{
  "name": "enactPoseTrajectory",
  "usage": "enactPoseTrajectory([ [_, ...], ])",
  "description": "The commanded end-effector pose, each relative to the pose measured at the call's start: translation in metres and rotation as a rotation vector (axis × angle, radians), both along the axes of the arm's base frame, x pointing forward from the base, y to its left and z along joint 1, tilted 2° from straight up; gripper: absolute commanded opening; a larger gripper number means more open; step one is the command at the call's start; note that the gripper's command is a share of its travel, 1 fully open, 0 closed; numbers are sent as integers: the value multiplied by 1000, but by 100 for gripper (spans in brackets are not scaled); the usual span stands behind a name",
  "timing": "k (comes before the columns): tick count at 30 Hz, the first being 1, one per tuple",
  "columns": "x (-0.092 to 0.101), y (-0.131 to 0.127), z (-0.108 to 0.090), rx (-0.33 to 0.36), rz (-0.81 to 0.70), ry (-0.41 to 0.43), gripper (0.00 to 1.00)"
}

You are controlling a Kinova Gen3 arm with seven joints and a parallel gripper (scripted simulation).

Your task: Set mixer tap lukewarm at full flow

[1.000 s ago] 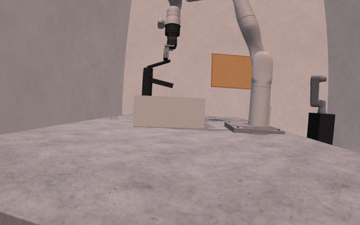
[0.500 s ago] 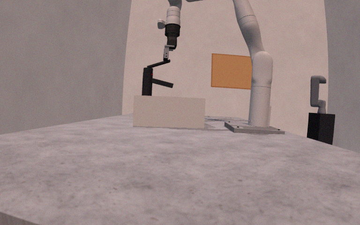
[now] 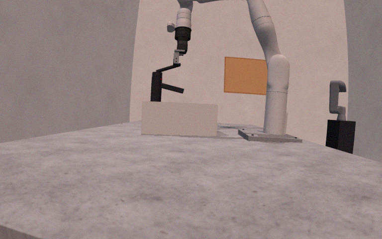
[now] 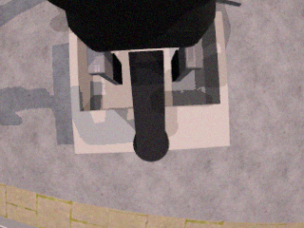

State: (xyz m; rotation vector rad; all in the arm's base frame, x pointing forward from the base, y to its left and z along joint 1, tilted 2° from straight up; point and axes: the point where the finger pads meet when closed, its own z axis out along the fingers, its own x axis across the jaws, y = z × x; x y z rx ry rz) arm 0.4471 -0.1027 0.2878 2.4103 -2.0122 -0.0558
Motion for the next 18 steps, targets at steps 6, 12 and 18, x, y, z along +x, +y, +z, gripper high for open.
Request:
enactPoseTrajectory([
  [6, -1, 0, -7, 0, 0, 1, 100],
  [12, -1, 0, -11, 0, 0, 1, 100],
  [18, -1, 0, -16, 0, 0, 1, 100],
])
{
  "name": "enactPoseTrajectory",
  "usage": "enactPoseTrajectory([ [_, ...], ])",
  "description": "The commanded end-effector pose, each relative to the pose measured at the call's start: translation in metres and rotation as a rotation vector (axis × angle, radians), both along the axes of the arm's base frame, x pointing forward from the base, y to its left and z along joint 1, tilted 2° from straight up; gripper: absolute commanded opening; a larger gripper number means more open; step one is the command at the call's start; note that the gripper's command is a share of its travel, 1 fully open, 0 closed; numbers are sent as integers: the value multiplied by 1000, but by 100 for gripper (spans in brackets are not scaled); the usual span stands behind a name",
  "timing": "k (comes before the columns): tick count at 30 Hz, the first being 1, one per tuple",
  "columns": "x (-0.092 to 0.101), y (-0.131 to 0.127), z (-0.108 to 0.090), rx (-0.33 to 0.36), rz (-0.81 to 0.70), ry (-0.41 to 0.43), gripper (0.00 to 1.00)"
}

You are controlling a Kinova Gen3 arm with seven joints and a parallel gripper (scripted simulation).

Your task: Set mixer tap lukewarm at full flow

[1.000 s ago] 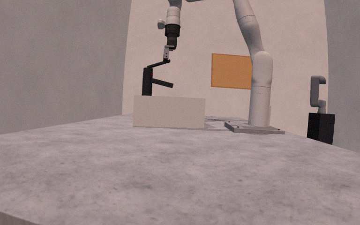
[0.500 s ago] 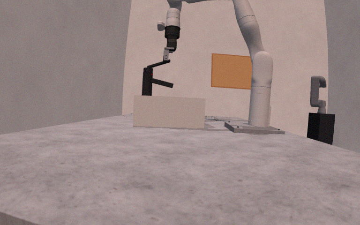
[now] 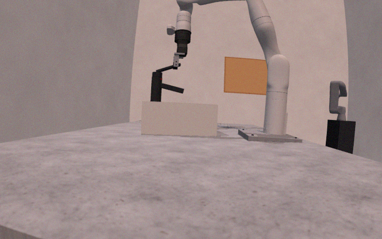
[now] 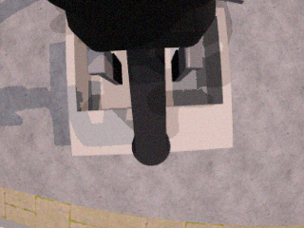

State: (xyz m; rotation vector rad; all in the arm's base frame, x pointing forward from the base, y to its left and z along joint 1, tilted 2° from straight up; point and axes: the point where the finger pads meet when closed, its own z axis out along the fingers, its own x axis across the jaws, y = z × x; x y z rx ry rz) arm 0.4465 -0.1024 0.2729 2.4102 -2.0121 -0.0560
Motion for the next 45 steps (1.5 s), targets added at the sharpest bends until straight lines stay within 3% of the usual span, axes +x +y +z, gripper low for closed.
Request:
enactPoseTrajectory([
  [1, 0, 0, -2, 0, 0, 1, 100],
  [45, -1, 0, -6, 0, 0, 1, 100],
])
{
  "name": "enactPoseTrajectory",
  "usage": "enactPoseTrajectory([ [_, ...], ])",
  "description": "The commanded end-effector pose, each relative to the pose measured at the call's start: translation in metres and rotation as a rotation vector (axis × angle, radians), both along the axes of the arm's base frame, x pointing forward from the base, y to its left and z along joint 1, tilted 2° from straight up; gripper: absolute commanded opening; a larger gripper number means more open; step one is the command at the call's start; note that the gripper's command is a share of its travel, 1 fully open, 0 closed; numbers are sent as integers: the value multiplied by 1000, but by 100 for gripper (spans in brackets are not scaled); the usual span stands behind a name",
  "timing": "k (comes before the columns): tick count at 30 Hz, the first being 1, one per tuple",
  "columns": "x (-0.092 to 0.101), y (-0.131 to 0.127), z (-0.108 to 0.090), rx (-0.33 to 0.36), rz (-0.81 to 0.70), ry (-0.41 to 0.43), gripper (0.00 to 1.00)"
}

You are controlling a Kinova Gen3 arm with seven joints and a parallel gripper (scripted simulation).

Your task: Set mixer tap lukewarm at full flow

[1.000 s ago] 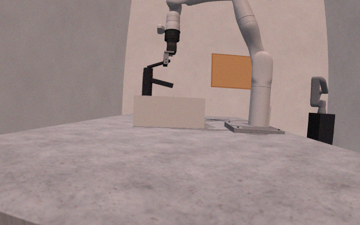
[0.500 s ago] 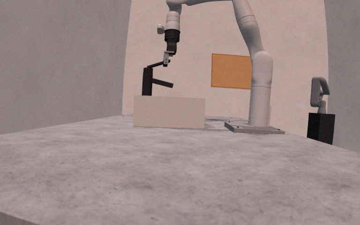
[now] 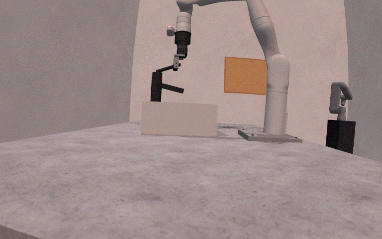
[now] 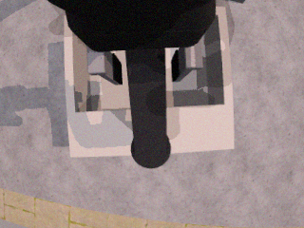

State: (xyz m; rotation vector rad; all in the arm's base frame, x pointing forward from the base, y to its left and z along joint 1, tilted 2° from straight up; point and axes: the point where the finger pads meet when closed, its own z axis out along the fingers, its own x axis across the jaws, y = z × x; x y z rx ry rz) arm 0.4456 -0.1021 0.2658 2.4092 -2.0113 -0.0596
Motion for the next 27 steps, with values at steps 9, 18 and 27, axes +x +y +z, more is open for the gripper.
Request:
enactPoseTrajectory([
  [9, 0, 0, 1, 0, 0, -2, 100],
  [18, 0, 0, 1, 0, 0, -2, 0],
  [27, 0, 0, 1, 0, 0, -2, 0],
])
